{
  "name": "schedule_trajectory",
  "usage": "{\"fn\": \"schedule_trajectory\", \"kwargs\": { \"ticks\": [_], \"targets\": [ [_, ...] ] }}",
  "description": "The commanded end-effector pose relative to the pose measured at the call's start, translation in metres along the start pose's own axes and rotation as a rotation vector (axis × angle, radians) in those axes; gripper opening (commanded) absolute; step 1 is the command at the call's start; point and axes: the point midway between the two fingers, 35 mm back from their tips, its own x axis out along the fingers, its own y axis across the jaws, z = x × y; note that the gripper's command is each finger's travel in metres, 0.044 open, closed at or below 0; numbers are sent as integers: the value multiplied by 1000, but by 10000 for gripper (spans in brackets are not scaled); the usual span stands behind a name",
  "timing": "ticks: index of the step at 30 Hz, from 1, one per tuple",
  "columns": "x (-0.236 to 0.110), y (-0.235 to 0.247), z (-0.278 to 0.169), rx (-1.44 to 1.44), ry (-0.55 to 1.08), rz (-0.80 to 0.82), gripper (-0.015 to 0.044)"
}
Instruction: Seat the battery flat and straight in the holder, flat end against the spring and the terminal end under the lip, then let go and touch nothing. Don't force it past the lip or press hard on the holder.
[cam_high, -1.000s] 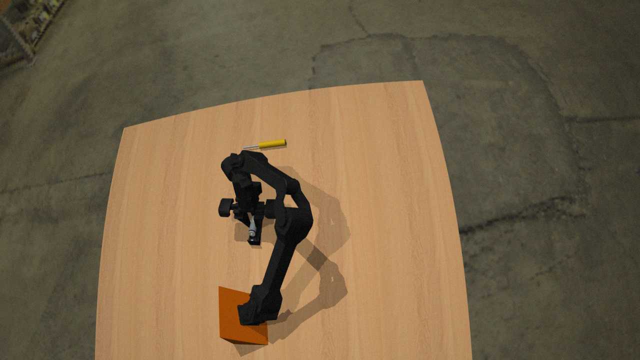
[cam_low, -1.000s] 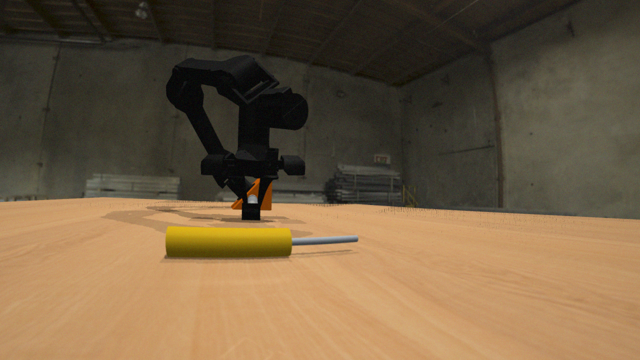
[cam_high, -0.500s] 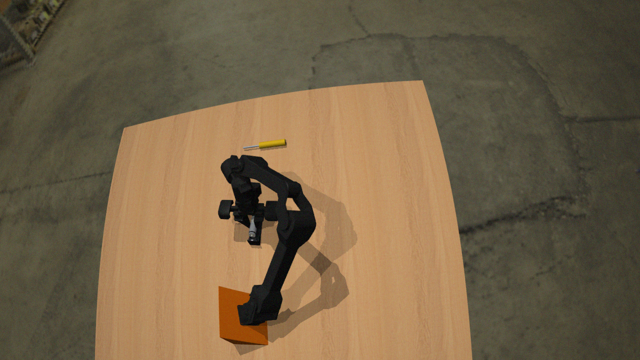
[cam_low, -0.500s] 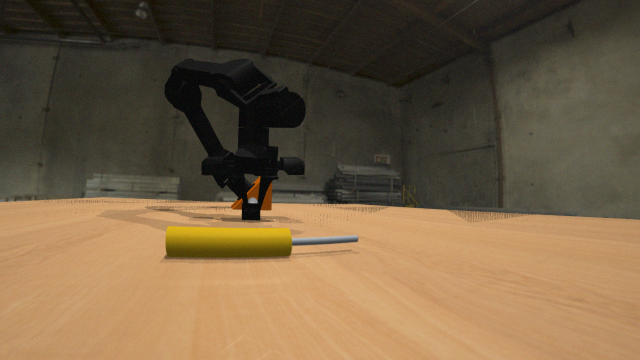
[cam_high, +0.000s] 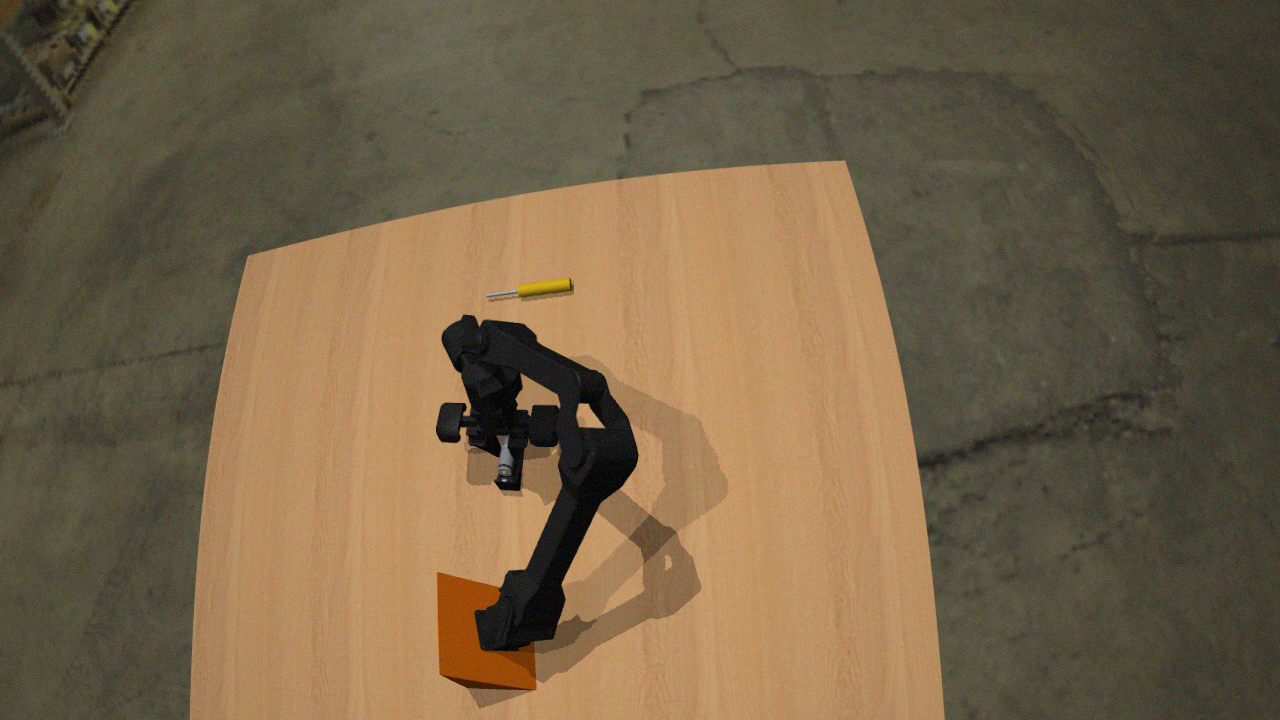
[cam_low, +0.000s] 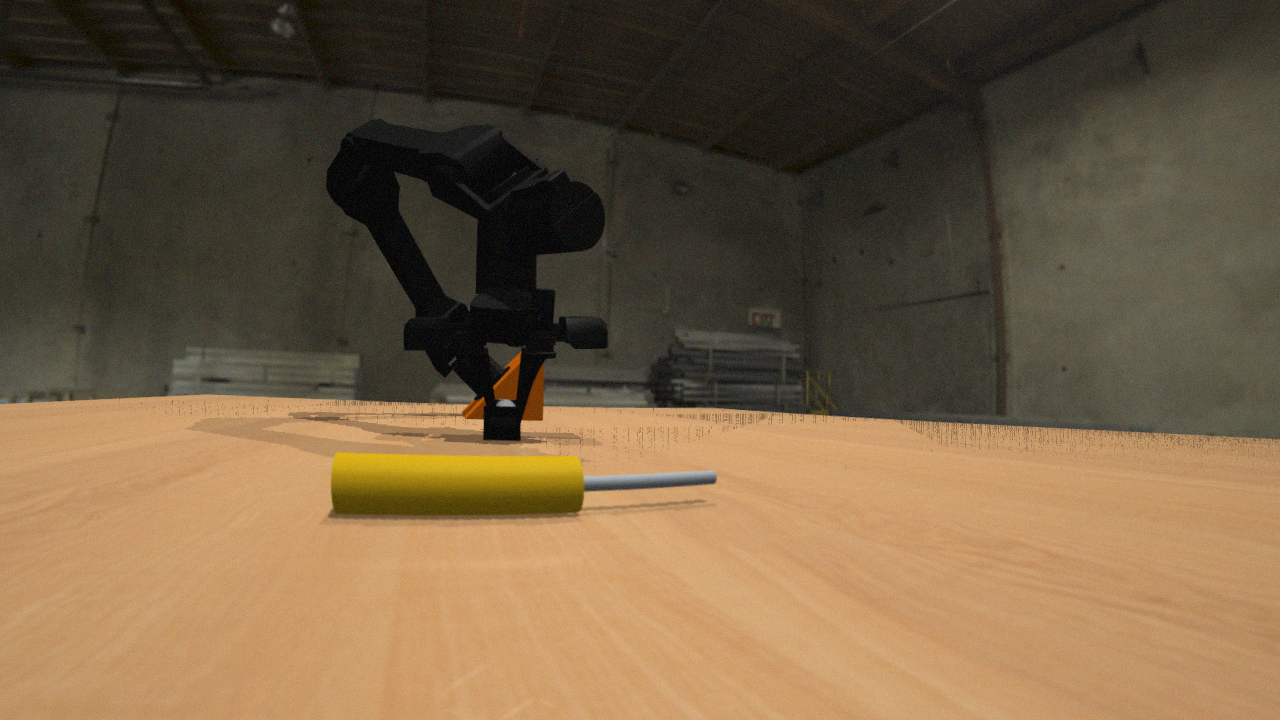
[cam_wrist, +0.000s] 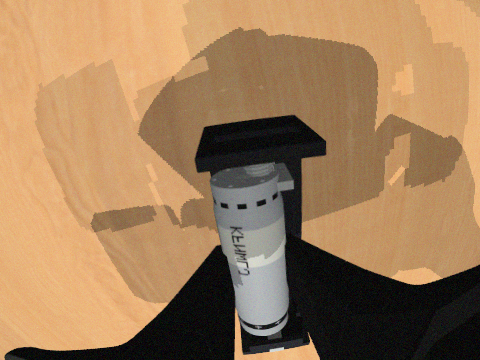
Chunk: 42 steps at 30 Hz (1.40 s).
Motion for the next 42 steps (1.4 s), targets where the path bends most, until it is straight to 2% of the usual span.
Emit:
{"fn": "schedule_trajectory", "kwargs": {
  "ticks": [1, 42],
  "targets": [
    [0, -2, 2, 5, -30, -4, 72],
    [5, -4, -8, 5, -178, 10, 72]
  ]
}}
